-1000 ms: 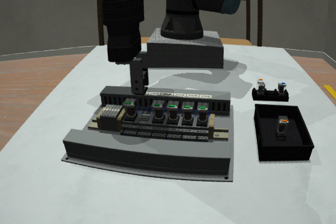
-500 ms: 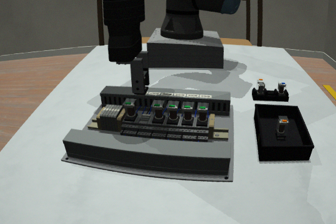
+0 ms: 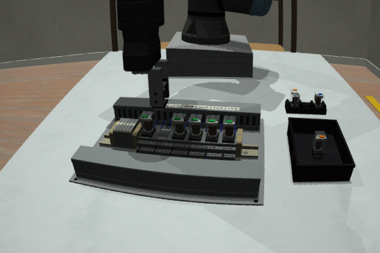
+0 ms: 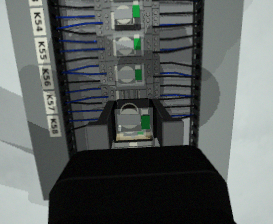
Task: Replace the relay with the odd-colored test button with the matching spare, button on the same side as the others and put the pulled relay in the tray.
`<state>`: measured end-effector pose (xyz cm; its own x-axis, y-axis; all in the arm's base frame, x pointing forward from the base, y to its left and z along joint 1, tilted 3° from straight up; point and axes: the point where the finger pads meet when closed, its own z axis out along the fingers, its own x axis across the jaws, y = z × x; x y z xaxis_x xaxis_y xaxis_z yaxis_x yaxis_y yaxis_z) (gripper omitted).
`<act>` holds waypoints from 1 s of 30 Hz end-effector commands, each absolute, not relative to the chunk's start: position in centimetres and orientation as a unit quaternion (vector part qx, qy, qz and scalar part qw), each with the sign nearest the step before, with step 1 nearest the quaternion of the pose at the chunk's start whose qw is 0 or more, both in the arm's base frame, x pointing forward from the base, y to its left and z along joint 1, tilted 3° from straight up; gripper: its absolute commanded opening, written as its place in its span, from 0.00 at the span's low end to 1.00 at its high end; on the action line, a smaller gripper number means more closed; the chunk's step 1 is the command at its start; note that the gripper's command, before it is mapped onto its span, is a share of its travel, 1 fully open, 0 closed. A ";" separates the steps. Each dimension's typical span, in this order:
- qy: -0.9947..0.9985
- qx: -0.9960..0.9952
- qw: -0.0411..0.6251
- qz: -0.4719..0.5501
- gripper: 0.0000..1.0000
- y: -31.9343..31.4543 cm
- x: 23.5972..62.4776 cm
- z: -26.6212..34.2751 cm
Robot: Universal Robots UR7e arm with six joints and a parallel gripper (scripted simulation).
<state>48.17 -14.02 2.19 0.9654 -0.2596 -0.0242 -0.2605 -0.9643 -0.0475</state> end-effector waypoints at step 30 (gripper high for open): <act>0.131 -0.991 0.025 0.009 0.00 -13.8 48.1 0.1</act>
